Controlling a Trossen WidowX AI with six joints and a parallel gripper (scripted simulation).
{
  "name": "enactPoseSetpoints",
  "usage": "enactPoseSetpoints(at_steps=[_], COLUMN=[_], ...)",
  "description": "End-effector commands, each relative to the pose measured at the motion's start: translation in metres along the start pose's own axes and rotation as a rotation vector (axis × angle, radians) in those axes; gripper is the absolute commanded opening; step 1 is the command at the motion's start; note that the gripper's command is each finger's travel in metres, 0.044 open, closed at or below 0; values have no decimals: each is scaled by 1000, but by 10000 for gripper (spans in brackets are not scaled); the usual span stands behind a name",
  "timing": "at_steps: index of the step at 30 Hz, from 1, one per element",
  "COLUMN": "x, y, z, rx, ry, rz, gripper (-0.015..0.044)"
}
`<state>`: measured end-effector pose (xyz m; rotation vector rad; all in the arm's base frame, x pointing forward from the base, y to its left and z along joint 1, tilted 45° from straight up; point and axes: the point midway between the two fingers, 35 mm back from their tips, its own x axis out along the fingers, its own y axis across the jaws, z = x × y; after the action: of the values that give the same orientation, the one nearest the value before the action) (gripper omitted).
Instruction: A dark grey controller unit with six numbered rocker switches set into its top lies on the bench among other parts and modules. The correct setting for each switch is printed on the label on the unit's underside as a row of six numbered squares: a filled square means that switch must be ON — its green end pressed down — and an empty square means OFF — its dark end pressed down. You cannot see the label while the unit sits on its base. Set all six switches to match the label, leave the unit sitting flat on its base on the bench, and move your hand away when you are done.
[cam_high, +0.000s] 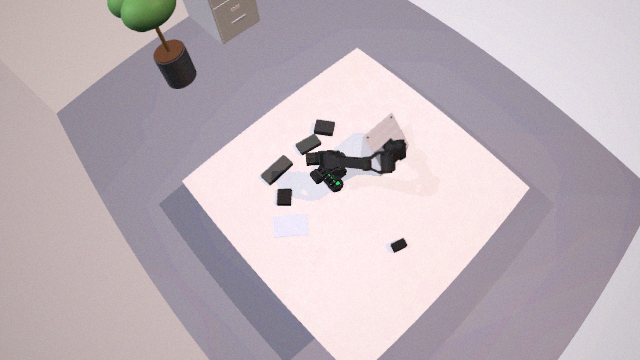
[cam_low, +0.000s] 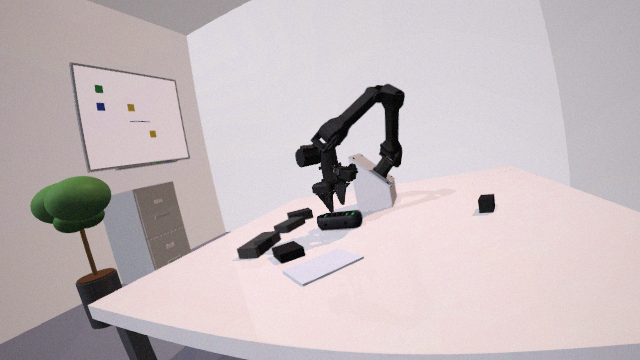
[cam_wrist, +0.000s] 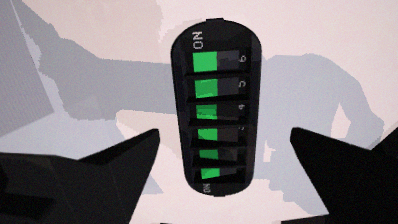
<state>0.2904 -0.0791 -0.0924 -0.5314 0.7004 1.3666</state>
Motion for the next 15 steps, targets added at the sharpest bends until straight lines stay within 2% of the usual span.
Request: enactPoseSetpoints(at_steps=[1,10,15], x=[0,-2,-48], y=[2,2,1], z=[1,1,0], rx=[8,8,3], ry=[-3,-3,0], rz=[4,3,3], gripper=[440,440,440])
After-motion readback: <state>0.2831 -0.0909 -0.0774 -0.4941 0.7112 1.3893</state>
